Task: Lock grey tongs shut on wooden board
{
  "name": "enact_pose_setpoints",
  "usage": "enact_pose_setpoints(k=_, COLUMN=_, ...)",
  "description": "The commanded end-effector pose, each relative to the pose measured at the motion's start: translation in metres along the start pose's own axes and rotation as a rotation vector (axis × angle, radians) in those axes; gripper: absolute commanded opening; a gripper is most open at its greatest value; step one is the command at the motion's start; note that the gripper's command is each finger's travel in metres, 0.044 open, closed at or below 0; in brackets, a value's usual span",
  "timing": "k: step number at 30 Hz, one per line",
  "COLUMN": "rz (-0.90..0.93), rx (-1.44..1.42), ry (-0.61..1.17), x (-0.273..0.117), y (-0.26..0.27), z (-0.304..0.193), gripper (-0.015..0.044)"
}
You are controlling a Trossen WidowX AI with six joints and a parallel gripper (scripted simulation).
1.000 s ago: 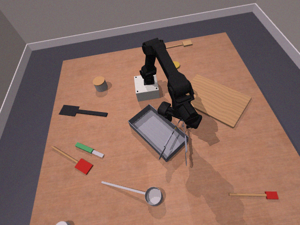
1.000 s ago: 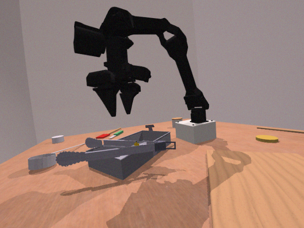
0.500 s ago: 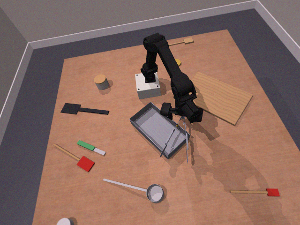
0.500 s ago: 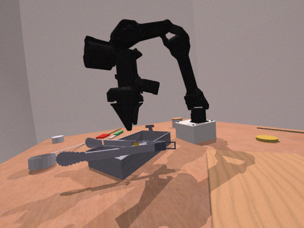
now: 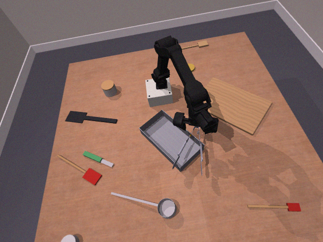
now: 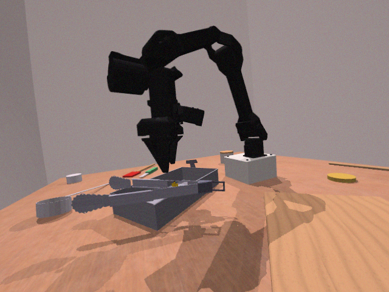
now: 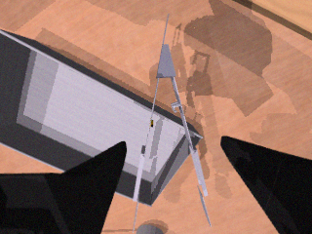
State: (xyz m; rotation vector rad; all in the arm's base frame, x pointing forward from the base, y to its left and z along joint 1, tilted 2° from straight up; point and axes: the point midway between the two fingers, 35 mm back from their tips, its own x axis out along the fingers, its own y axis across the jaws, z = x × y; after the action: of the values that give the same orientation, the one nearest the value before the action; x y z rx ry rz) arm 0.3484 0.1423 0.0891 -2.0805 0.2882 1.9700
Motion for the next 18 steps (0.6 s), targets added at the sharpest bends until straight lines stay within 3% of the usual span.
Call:
enact_pose_setpoints(k=1, rz=0.005, rx=-0.005, ry=-0.001, x=0.008, y=0.001, z=0.000, gripper=0.0440)
enact_pose_setpoints(k=18, rz=0.005, rx=-0.005, ry=-0.001, x=0.036, y=0.000, z=-0.001, gripper=0.0440)
